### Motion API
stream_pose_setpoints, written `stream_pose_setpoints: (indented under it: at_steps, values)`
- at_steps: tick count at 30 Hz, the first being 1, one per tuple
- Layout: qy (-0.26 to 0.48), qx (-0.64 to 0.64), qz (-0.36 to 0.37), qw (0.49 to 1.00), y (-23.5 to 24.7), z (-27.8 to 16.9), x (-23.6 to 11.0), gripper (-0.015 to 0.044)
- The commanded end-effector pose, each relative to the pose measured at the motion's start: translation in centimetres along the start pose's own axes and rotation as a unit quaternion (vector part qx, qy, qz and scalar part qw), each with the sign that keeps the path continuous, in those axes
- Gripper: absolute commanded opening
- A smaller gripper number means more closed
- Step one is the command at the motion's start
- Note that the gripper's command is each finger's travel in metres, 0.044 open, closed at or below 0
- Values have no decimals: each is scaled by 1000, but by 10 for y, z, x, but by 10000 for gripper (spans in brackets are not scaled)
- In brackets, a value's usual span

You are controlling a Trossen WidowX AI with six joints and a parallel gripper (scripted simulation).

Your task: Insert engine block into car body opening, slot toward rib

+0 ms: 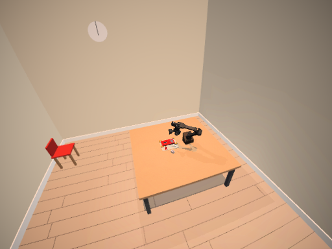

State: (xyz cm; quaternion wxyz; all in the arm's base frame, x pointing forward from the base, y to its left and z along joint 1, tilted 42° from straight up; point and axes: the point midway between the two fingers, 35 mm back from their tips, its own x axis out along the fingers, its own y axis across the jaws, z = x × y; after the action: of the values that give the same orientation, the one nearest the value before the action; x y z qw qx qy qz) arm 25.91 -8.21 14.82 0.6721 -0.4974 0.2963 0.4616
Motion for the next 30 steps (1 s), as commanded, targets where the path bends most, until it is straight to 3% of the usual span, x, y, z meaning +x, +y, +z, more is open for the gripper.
stream_pose_setpoints:
  at_steps: [1, 16, 30]
  values:
    - [-46, -13, 28, 998, -6, 21, 20, 440]
    - [-217, -119, 154, 957, -6, 129, 97, 440]
    - [-225, -123, 161, 953, 7, 152, 134, 440]
